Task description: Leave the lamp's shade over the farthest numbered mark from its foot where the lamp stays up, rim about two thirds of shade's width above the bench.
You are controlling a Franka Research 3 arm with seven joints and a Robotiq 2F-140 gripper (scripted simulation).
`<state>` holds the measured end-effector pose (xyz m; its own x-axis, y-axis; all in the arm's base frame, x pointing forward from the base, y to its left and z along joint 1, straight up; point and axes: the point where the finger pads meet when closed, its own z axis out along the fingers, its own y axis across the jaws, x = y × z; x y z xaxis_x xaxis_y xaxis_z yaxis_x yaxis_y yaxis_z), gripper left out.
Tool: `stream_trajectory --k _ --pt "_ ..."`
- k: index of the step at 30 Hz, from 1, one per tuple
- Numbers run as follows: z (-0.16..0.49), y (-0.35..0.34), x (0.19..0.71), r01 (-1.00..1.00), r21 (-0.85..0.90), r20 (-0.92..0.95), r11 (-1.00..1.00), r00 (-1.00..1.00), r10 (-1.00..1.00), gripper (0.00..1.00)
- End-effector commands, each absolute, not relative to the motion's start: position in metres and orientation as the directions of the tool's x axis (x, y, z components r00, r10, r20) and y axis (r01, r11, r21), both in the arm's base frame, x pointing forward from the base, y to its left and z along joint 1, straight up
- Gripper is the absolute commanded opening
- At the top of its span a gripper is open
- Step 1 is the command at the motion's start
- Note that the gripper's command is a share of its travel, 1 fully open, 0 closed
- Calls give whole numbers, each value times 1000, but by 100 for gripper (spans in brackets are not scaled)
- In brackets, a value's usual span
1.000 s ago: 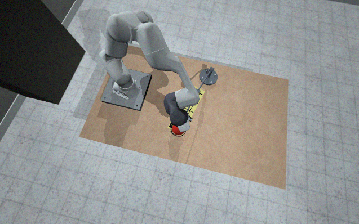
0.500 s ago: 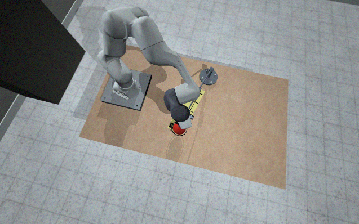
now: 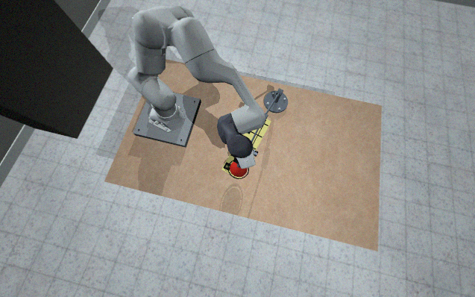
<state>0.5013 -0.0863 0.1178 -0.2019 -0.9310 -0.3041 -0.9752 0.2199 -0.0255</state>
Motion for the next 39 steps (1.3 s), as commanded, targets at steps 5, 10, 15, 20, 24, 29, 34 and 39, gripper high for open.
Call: stream_trajectory --k 5,10,15,20,24,29,34,39 --pt "125 -61 506 -977 -15 -326 212 -195 -925 10" --pt "130 -58 508 -977 -17 -322 213 -197 -926 10" --pt "134 -56 509 -976 -19 -317 215 -198 -928 10" --pt "137 -54 510 -976 -20 -314 216 -199 -928 10" --pt "138 -48 511 -977 -17 -321 213 -197 -926 10" --pt "139 -41 512 -978 -13 -330 210 -194 -924 10" --pt "141 -33 514 -978 -8 -338 207 -192 -921 10" --pt "141 -30 514 -978 -8 -340 207 -192 -921 10"
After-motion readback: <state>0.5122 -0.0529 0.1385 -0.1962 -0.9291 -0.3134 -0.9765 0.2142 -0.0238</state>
